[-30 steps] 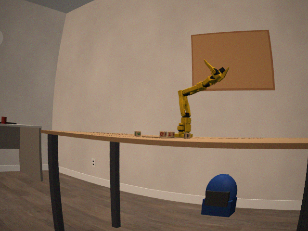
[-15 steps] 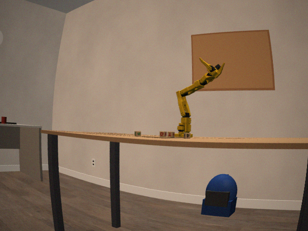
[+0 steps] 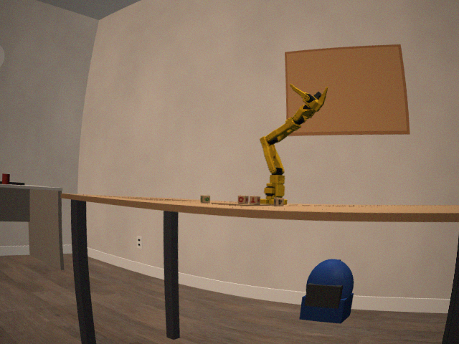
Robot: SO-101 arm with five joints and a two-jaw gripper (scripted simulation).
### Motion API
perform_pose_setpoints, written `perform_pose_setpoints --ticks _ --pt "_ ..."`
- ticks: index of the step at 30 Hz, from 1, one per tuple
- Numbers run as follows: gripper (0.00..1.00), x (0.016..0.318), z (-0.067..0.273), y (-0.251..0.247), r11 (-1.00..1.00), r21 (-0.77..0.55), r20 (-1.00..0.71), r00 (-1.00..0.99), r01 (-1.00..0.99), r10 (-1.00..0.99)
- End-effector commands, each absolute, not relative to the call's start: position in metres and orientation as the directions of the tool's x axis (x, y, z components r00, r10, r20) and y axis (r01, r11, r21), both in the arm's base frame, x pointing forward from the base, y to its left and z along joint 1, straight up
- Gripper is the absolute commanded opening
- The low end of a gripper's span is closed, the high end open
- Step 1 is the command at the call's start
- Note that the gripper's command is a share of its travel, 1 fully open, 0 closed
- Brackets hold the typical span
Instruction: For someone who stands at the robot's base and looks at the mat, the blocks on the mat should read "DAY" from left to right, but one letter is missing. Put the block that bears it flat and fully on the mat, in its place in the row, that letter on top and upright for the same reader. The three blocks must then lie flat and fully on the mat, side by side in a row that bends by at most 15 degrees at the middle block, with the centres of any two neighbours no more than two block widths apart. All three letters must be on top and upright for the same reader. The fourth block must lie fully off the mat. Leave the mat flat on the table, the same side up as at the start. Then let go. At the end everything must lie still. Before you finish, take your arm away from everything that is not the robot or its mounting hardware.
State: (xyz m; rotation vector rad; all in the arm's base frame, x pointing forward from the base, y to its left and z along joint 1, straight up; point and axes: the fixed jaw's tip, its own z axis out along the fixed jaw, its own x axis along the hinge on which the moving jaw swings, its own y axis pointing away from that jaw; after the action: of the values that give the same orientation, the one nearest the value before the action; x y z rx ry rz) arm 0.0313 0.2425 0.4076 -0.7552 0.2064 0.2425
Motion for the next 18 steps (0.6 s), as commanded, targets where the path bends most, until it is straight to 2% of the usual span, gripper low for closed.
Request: perform_pose_setpoints --ticks 1,18 --pt "1.00 0.028 0.431 0.219 0.767 -0.576 -0.241 0.956 -0.282 0.170" --pt "1.00 0.024 0.448 0.187 0.821 -0.501 -0.210 0.959 -0.274 0.192"
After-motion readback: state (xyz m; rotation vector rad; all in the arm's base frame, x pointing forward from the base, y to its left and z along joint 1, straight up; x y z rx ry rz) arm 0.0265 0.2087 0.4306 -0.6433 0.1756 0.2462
